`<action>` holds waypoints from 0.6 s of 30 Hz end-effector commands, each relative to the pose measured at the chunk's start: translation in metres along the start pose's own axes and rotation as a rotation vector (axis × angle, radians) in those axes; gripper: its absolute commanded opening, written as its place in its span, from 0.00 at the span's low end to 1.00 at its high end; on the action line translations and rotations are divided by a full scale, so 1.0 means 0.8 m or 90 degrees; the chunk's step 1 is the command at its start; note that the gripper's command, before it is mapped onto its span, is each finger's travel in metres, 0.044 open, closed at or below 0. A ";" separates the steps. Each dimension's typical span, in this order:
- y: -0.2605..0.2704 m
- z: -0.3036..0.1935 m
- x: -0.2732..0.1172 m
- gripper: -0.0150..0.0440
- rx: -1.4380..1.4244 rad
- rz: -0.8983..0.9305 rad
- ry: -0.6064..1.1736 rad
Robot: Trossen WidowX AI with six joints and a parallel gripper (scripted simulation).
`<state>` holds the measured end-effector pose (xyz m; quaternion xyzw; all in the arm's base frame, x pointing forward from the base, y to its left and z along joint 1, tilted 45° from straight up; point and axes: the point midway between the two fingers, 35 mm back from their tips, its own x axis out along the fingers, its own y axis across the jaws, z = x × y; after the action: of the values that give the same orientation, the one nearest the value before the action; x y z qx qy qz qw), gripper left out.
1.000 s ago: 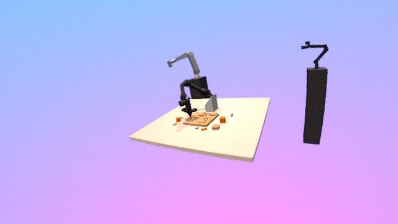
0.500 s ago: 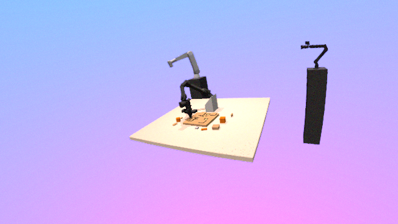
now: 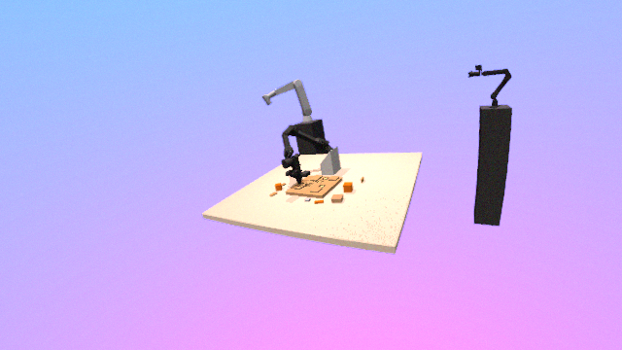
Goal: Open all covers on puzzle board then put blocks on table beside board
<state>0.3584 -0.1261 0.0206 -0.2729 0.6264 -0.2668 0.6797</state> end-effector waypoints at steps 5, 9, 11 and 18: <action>0.012 -0.006 0.002 0.25 -0.003 0.002 0.004; 0.015 -0.006 0.002 0.25 -0.003 0.002 0.004; 0.018 -0.006 0.002 0.25 -0.003 0.002 0.004; 0.030 -0.007 0.002 0.25 -0.003 0.003 0.004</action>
<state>0.3557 -0.1131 0.0076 -0.2717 0.6272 -0.2648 0.6802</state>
